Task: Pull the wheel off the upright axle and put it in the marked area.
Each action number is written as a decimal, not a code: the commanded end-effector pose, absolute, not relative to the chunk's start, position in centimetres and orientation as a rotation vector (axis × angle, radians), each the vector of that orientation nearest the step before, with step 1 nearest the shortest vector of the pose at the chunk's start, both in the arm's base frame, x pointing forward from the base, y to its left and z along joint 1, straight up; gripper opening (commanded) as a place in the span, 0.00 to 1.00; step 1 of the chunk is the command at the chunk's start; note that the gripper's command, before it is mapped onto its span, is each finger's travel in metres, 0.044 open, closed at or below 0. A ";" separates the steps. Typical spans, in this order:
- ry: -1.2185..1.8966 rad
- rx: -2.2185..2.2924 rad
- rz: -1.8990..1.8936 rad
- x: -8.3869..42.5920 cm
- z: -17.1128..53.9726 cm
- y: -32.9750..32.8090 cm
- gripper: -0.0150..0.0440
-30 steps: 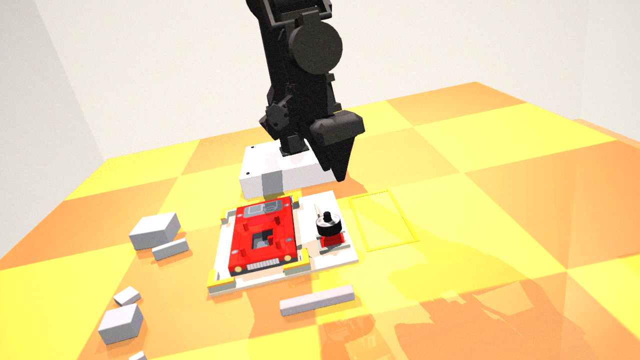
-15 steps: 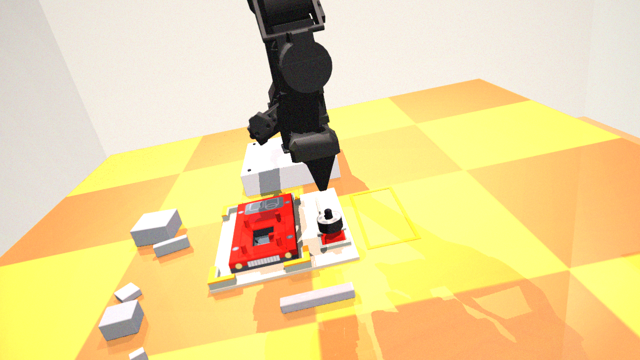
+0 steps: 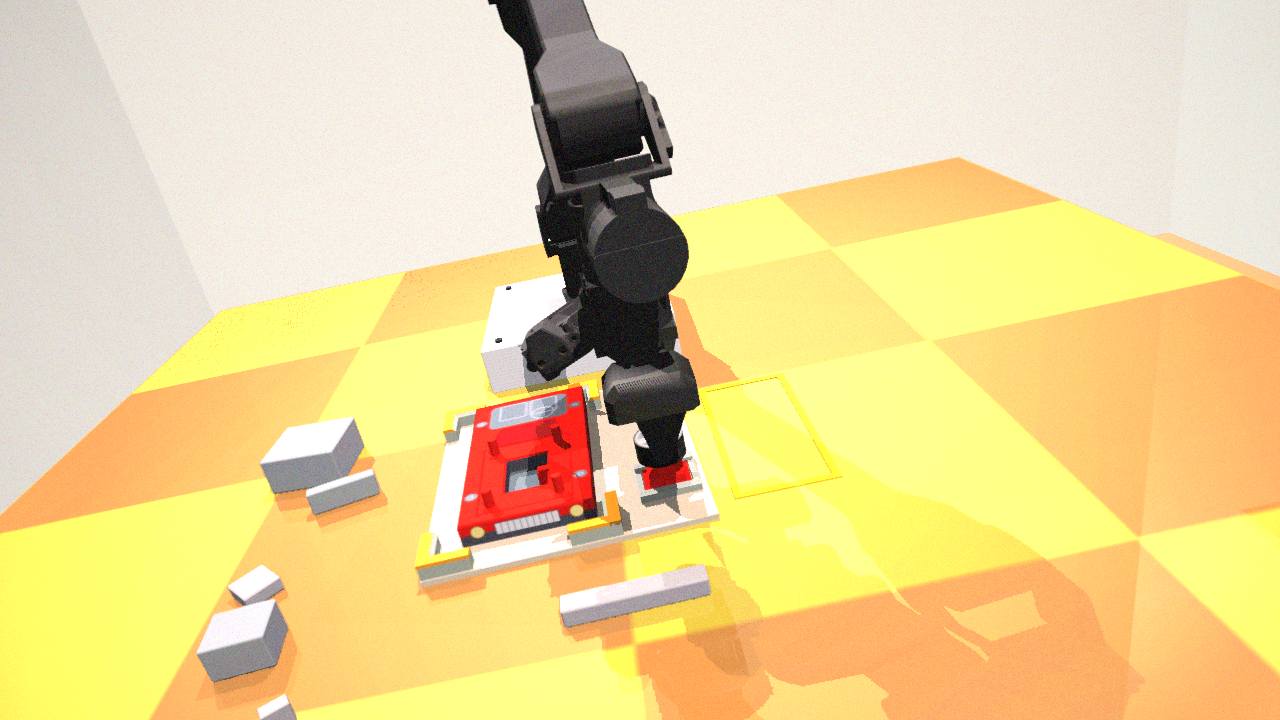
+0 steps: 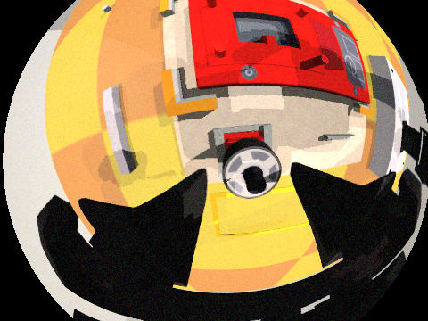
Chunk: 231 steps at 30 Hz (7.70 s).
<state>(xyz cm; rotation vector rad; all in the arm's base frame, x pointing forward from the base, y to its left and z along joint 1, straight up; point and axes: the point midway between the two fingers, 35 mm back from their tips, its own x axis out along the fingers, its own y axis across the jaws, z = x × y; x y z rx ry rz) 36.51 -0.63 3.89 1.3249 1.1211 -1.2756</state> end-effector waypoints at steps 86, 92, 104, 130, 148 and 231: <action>1.119 1.325 -1.278 36.4 5.7 -0.6 0.25; 1.118 1.325 -1.278 36.4 5.9 -0.6 0.25; 1.118 1.325 -1.278 36.4 6.3 -0.6 0.25; 1.116 1.326 -1.278 36.3 8.0 -0.6 0.25; 1.157 1.294 -1.240 34.8 10.0 3.0 0.25; 1.130 1.326 -1.284 23.6 10.5 6.9 1.00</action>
